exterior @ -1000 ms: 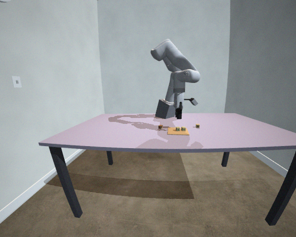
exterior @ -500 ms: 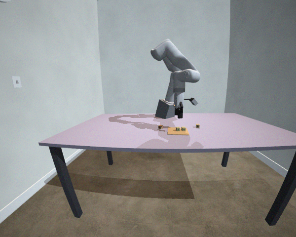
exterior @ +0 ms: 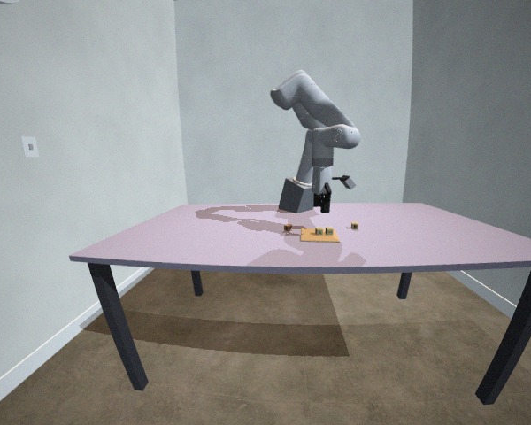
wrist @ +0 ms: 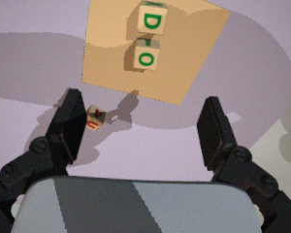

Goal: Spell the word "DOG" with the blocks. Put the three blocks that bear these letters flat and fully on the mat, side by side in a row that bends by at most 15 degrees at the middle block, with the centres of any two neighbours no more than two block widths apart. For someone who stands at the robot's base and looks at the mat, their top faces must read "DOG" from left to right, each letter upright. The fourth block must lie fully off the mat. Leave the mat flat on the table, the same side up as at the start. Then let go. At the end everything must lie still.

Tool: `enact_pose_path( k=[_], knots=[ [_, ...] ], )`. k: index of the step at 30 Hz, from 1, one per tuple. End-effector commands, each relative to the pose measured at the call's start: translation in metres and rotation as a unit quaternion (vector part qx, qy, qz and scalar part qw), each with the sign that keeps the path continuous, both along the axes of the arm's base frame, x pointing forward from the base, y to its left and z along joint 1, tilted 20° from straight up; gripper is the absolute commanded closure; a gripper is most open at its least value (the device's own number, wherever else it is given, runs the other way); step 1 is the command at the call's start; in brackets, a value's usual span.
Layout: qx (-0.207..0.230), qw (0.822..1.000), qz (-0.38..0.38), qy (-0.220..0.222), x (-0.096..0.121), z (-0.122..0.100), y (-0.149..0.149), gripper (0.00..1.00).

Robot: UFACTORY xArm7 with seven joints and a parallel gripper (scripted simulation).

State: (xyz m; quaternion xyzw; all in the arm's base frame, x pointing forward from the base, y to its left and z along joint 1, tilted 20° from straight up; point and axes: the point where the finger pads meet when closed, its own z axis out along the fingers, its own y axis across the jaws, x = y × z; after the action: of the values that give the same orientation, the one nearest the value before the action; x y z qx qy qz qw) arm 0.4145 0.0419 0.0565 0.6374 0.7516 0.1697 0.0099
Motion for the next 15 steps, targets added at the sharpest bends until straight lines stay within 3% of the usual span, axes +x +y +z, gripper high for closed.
enact_pose_path(
  k=[1, 3, 7, 15],
  knots=[
    [-0.017, 0.998, 0.066, -0.014, -0.003, 0.0, 0.009, 0.0],
    [-0.017, 0.998, 0.066, -0.014, -0.003, 0.0, 0.009, 0.0],
    [-0.036, 0.988, 0.144, -0.031, -0.007, 0.0, 0.02, 0.0],
    [-0.068, 0.958, 0.274, -0.059, -0.015, 0.0, 0.037, 0.0]
  ],
)
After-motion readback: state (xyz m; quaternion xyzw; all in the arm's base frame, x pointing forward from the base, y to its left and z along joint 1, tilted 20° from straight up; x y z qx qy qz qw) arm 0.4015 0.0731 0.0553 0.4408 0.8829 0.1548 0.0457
